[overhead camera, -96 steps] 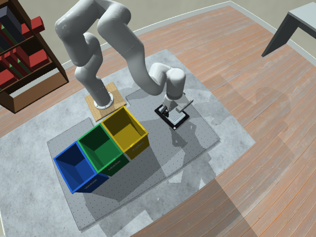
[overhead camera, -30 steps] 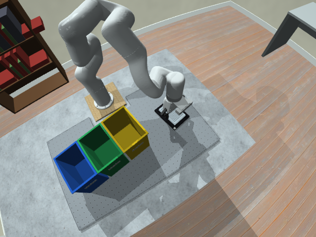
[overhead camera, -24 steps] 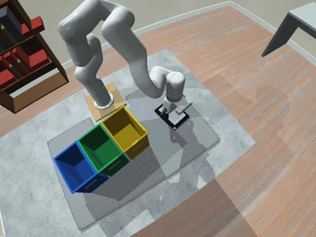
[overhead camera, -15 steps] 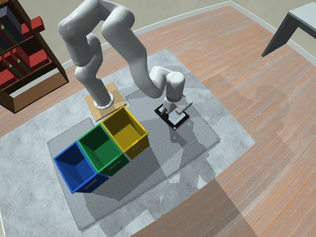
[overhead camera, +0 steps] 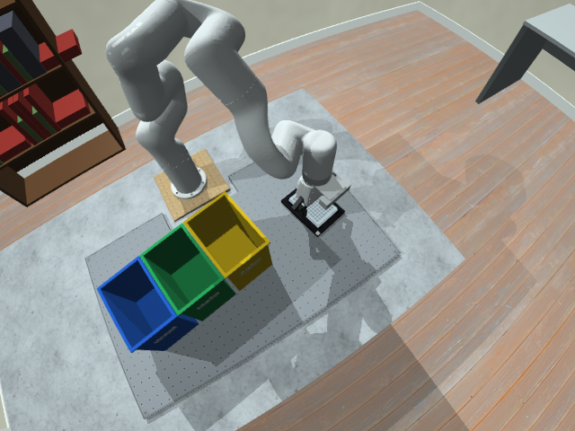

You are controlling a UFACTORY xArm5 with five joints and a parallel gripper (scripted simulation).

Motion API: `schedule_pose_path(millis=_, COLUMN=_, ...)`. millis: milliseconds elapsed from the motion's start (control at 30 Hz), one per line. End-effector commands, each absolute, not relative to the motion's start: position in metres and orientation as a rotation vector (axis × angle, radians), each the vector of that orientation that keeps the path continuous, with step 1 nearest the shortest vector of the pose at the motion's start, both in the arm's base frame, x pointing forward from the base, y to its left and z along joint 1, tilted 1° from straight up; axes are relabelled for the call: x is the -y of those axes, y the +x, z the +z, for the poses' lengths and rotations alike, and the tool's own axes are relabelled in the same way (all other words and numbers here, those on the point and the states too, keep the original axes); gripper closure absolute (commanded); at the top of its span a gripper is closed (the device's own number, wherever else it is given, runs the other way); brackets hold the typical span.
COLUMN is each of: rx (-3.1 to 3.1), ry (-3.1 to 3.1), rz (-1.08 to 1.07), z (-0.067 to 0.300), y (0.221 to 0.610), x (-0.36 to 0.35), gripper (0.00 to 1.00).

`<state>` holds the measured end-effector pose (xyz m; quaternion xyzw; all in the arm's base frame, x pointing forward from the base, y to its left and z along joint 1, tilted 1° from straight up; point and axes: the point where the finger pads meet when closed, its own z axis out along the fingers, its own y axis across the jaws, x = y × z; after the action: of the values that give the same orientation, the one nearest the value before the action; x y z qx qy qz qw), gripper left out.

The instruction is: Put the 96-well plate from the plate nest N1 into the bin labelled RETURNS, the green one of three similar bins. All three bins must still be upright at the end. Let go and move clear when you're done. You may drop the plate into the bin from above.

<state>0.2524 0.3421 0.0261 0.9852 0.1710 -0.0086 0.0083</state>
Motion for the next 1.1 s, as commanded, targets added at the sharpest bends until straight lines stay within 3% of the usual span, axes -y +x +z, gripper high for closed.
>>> schedule_pose_path(millis=0, rx=-0.535, ry=3.082, rz=-0.022, z=0.028, y=0.253, x=-0.343, gripper=1.0)
schedule_pose_path(millis=1067, rx=-0.535, ry=3.082, rz=-0.022, z=0.04, y=0.253, x=-0.344, gripper=1.0)
